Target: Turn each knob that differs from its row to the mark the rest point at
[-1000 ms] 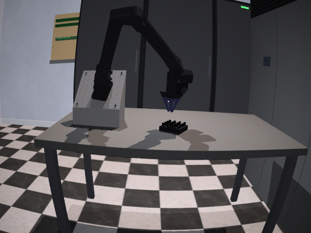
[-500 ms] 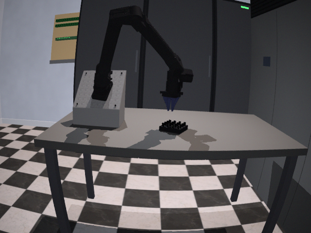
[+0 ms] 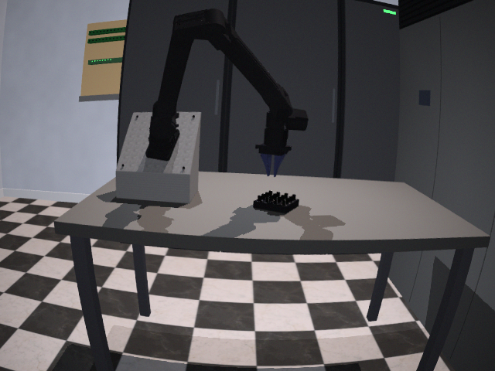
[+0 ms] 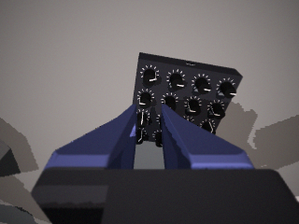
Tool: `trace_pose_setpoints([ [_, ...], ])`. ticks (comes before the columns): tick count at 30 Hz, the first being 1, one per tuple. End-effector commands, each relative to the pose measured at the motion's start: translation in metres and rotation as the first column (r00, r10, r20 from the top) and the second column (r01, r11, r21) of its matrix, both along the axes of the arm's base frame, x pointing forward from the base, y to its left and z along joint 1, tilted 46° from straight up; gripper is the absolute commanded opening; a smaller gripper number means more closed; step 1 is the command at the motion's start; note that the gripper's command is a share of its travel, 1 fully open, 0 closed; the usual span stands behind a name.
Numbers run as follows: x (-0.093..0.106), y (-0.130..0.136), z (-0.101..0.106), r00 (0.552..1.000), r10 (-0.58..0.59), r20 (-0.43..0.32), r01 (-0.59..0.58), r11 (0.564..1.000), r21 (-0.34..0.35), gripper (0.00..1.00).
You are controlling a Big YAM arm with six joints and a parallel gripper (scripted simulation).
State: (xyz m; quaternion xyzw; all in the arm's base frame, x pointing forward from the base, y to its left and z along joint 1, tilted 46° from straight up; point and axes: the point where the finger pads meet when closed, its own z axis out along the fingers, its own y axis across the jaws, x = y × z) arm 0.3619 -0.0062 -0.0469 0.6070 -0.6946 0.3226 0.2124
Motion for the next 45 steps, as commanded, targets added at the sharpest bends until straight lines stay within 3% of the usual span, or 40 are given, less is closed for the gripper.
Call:
trace_pose_setpoints([
  [1,0.016,0.019,0.013,0.999,0.044,0.027,-0.044,0.999,0.015,0.19],
  [35,0.015,0.017,0.007,0.998,0.044,0.033,-0.044,0.999,0.017,0.19],
  [45,0.002,-0.007,-0.008,1.0,0.009,-0.006,-0.009,1.0,0.002,0.19],
])
